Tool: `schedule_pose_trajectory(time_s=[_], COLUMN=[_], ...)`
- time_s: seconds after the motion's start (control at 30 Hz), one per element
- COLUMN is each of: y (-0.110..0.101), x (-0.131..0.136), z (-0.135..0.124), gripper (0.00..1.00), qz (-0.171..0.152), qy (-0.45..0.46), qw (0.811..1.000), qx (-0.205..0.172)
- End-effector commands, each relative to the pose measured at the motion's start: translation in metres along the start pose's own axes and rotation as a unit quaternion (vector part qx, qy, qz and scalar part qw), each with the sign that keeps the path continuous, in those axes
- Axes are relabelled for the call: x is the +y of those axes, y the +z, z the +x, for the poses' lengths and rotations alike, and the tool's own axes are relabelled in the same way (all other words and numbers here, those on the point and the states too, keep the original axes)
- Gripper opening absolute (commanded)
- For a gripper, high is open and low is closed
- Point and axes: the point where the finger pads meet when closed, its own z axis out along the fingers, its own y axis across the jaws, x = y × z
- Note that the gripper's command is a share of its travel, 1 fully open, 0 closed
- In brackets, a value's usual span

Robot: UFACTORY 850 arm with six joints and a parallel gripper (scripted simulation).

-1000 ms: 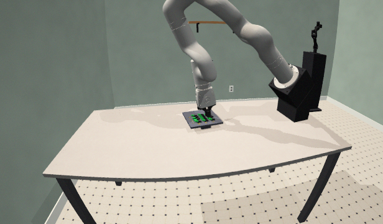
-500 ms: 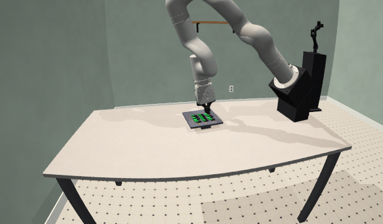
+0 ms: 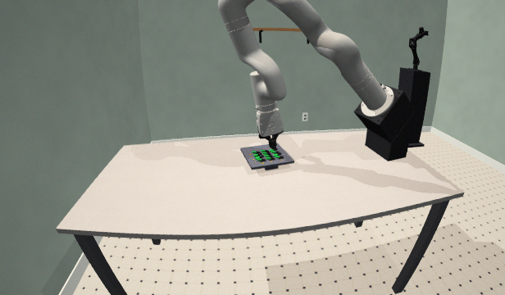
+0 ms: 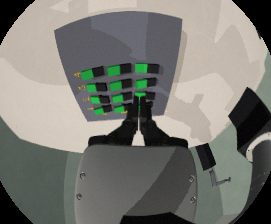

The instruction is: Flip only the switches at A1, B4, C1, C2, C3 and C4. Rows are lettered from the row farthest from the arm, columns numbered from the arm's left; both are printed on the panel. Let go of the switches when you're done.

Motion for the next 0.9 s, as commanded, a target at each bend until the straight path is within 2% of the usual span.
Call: schedule_pose_trajectory(time_s=[0.0,0.87], y=[0.0008,-0.0005], x=[0.0006,-0.0001], z=[0.0152,0.0168], gripper=[0.00,0.00], qz=[0.000,-0.001], qy=[0.000,0.000], qw=[1.000,1.000], qx=[-0.002,-0.002])
